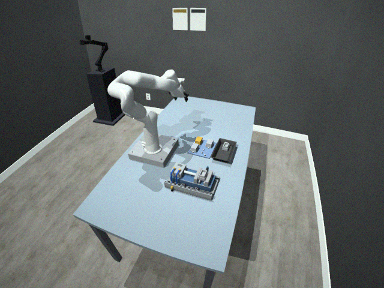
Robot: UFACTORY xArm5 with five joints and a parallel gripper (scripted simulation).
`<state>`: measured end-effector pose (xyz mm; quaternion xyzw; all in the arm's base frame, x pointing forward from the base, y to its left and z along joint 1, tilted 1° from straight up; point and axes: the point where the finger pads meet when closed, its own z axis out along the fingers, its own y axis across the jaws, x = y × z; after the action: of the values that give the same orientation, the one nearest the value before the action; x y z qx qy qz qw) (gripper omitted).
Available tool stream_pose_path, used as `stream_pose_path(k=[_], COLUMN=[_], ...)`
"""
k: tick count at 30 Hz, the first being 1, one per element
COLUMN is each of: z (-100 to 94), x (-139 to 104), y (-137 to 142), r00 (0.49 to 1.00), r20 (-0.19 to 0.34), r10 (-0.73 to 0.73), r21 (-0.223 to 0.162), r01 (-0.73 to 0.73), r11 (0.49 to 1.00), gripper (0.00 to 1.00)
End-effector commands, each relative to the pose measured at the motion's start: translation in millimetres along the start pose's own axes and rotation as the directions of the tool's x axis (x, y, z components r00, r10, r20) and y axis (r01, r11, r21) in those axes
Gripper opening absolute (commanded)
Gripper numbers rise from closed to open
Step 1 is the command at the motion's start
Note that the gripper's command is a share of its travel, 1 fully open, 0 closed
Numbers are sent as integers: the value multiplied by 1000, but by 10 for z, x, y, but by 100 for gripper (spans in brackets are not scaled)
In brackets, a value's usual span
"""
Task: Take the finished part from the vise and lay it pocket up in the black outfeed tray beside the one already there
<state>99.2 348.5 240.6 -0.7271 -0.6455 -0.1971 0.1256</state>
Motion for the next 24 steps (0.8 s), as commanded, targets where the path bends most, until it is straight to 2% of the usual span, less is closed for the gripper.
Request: stream_pose_path(k=[1, 19, 22, 24], z=[-12, -11, 0, 16], x=[16, 16, 7, -13], y=[3, 11, 118, 293], r00=[1000, 1000, 999, 991], r20=[-4, -3, 6, 20], r10=[0, 4, 54, 135], r21=[-1, -2, -14, -34], r01=[0, -4, -54, -134], r11=[1000, 1000, 998, 990], gripper=[100, 100, 100, 100])
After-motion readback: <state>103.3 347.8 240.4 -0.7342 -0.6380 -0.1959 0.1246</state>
